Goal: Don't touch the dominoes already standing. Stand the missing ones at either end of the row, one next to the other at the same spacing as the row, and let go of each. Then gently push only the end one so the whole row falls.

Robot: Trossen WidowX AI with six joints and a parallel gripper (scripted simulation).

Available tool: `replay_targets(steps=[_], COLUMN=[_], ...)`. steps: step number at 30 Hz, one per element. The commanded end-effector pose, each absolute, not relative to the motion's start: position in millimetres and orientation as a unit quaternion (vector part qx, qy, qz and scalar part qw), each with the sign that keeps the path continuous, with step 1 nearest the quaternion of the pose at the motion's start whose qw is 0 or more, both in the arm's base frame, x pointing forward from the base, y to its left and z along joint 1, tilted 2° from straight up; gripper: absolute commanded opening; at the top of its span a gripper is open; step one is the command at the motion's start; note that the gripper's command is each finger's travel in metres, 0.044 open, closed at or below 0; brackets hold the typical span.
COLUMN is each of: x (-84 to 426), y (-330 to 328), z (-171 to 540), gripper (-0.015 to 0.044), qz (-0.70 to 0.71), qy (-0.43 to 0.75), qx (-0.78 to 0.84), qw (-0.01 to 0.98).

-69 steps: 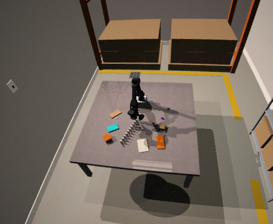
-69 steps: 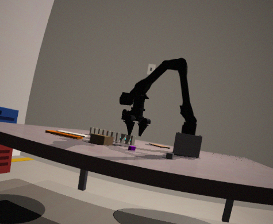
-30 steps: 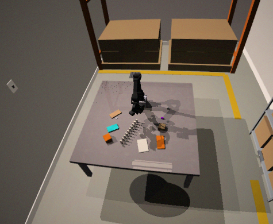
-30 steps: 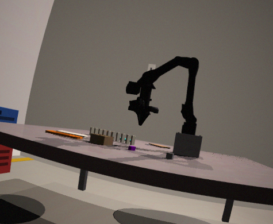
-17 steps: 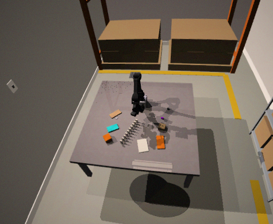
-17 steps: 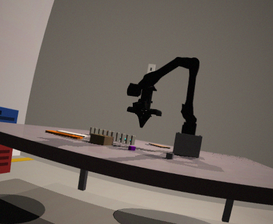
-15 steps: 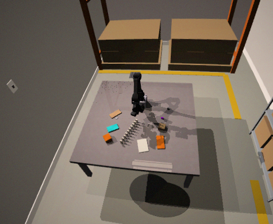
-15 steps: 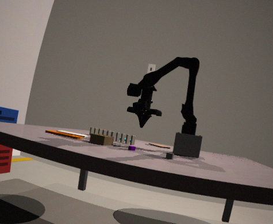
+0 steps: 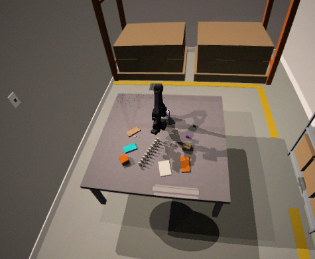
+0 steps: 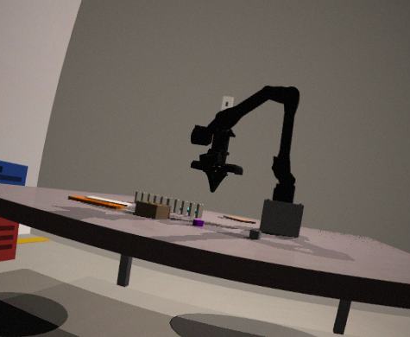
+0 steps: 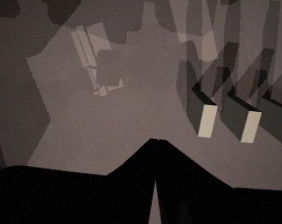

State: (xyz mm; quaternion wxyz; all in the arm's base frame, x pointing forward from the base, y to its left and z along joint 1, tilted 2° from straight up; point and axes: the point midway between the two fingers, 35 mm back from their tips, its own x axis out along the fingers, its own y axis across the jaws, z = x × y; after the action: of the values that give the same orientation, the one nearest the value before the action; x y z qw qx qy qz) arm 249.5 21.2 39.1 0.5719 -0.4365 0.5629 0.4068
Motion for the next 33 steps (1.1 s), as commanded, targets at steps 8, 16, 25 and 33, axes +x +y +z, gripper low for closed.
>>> replay_targets(steps=[8,16,25,33], x=[250,250,254,251], y=[21,21,20,19], z=[39,39,-19,-42], gripper=[0.0000,0.0000,0.0000,0.0000], qz=[0.407,0.407,0.407,0.407], qy=[0.562,0.562,0.562,0.562], qx=[-0.440,-0.440,-0.440,-0.440], qw=[0.571,0.571,0.570,0.570])
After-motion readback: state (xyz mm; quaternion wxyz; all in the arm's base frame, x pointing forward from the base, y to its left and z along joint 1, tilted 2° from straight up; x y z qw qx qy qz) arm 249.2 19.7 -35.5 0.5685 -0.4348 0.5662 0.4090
